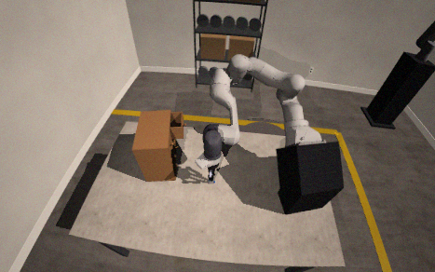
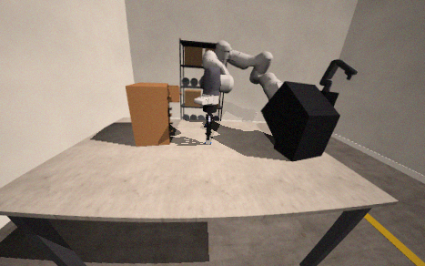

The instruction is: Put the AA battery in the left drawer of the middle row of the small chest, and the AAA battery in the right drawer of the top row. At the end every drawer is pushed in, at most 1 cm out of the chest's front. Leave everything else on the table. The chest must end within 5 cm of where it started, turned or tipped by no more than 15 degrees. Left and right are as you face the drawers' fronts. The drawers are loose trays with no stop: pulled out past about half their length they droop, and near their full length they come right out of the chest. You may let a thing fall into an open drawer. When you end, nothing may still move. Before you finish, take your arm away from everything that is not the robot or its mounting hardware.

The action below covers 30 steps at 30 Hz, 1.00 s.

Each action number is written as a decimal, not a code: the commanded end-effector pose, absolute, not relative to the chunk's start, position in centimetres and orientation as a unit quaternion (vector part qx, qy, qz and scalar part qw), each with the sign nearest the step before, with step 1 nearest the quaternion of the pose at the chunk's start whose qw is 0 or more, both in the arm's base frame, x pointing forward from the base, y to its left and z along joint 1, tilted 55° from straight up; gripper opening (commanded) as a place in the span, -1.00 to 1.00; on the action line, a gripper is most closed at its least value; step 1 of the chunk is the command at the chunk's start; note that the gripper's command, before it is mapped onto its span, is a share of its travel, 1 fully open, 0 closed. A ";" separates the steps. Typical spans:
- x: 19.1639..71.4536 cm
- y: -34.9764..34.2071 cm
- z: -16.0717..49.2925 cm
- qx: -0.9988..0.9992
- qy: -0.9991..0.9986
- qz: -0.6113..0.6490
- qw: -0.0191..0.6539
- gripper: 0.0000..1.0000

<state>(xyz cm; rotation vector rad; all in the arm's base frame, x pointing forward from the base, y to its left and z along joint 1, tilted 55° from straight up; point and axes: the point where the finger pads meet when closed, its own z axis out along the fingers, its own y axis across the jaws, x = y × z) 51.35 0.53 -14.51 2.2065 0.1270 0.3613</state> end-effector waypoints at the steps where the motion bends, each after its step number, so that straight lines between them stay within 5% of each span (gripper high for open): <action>1: 50.8 2.5 -13.1 0.887 0.051 0.147 0.435 -0.94; 11: 48.6 7.8 -9.1 0.887 0.051 0.147 0.435 -0.94; 30: 50.9 5.3 -4.4 0.886 0.079 0.133 0.437 -0.94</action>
